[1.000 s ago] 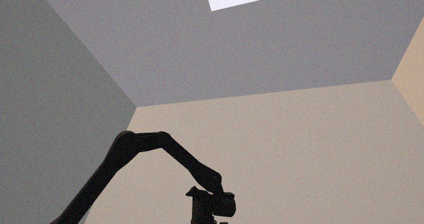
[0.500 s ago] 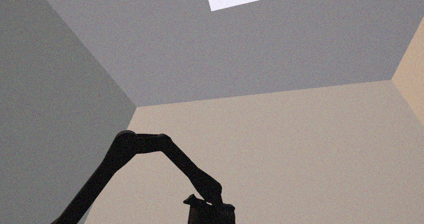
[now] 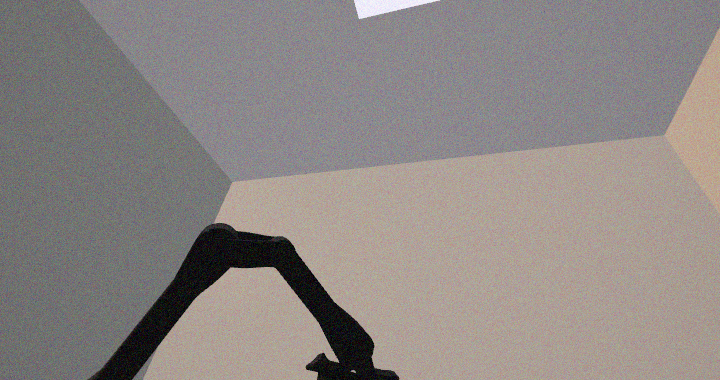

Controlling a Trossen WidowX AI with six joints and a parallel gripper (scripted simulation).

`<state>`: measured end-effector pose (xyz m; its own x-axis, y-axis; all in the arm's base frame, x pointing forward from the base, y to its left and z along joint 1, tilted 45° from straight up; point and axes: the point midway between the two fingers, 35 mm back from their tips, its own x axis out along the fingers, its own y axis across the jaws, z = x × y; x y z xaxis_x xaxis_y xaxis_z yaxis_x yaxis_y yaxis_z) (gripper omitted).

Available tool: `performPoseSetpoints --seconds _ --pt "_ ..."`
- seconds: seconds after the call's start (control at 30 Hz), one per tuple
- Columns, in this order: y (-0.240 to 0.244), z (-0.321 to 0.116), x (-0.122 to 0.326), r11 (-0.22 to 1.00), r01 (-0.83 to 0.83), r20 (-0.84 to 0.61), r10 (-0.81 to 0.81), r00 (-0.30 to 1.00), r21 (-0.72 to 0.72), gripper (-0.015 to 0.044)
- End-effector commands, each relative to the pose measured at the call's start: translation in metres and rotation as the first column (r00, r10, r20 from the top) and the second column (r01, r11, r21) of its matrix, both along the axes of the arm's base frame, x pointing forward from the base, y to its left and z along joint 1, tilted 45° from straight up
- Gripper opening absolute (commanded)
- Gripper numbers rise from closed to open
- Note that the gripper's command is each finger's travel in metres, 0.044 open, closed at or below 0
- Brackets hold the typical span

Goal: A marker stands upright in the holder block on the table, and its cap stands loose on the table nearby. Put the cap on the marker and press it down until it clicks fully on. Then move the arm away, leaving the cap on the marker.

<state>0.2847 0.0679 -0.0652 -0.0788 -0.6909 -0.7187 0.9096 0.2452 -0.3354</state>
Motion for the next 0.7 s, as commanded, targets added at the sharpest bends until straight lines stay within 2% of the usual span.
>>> performPoseSetpoints --seconds 0.0,0.67 --pt "-0.006 -0.005 -0.001 1.000 -0.003 -0.003 0.003 1.000 -0.004 0.0248" --pt "-0.028 -0.028 -0.004 1.000 -0.003 -0.003 0.003 1.000 -0.005 0.0248"
